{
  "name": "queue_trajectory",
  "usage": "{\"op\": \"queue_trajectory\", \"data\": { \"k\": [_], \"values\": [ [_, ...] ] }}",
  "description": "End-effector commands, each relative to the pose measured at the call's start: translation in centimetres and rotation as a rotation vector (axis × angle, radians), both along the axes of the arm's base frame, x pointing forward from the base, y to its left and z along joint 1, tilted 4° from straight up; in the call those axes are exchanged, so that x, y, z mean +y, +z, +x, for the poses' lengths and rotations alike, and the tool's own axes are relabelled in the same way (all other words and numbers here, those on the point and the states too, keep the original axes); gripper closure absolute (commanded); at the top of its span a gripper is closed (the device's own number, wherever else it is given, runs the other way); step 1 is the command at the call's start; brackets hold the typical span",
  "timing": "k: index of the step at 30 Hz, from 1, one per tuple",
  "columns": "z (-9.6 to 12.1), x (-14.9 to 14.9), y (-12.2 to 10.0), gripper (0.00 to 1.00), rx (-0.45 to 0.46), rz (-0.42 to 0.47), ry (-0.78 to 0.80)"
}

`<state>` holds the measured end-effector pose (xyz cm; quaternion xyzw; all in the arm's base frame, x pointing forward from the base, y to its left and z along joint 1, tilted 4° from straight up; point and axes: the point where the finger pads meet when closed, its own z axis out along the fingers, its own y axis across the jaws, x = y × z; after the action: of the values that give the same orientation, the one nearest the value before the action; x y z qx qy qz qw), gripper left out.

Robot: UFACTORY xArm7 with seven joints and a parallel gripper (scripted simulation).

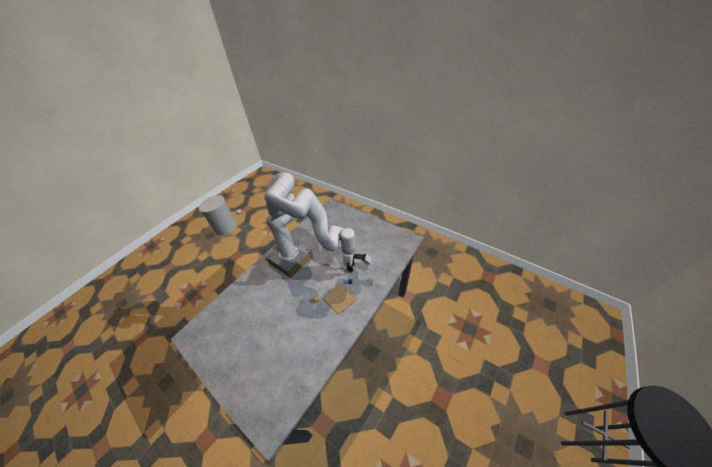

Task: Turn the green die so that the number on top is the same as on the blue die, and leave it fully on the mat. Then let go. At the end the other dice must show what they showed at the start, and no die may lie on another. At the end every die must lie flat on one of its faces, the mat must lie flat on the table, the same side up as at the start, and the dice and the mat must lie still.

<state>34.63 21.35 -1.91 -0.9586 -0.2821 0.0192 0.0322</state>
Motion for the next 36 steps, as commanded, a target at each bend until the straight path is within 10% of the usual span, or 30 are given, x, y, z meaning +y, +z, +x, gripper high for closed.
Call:
{"op": "queue_trajectory", "data": {
  "k": [1, 36],
  "values": [
    [0.13, 0.09, -0.35, 0.64, -0.004, 0.001, 0.0],
    [0.12, 0.11, -0.65, 0.64, -0.004, 0.001, 0.0]
  ]
}}
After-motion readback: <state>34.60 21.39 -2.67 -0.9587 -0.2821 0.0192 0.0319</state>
